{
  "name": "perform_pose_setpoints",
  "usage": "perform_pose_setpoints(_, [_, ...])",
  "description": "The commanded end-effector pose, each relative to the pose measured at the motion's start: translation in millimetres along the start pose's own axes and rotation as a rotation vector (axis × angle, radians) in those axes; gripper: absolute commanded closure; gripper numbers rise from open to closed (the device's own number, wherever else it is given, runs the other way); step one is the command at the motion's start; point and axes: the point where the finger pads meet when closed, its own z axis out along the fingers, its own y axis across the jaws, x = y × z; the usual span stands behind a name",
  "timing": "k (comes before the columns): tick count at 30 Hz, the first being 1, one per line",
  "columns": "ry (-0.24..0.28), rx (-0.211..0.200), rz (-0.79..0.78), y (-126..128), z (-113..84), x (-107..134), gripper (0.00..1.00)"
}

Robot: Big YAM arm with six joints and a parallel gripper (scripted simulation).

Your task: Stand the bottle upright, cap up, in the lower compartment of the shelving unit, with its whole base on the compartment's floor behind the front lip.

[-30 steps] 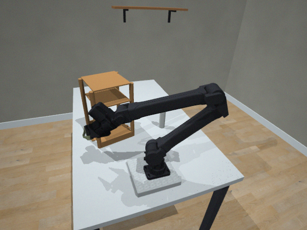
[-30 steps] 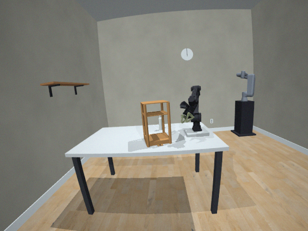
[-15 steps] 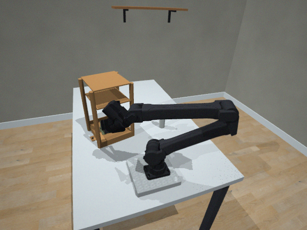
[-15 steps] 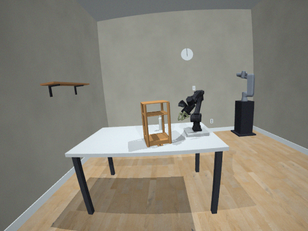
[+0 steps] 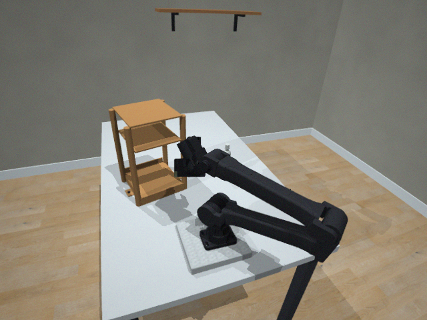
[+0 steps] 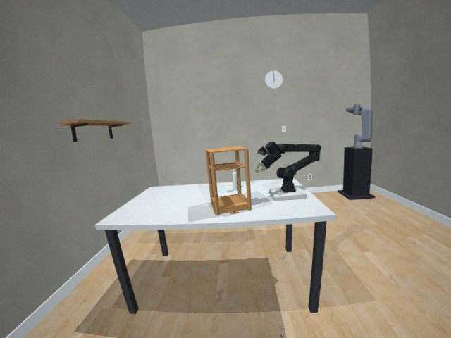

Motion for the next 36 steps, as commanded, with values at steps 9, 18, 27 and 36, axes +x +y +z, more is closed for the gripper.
perform_pose_setpoints(9, [-0.091, 0.154, -0.008, -74, 18.7, -22, 0.27])
perform_pose_setpoints(18, [-0.141, 0.270, 0.021, -125, 28.7, -35, 0.27])
perform_pose_setpoints(27, [-0.195, 0.386, 0.053, -177, 37.6, -49, 0.27])
perform_pose_setpoints(36, [-0.208, 0.415, 0.060, -191, 39.0, -52, 0.27])
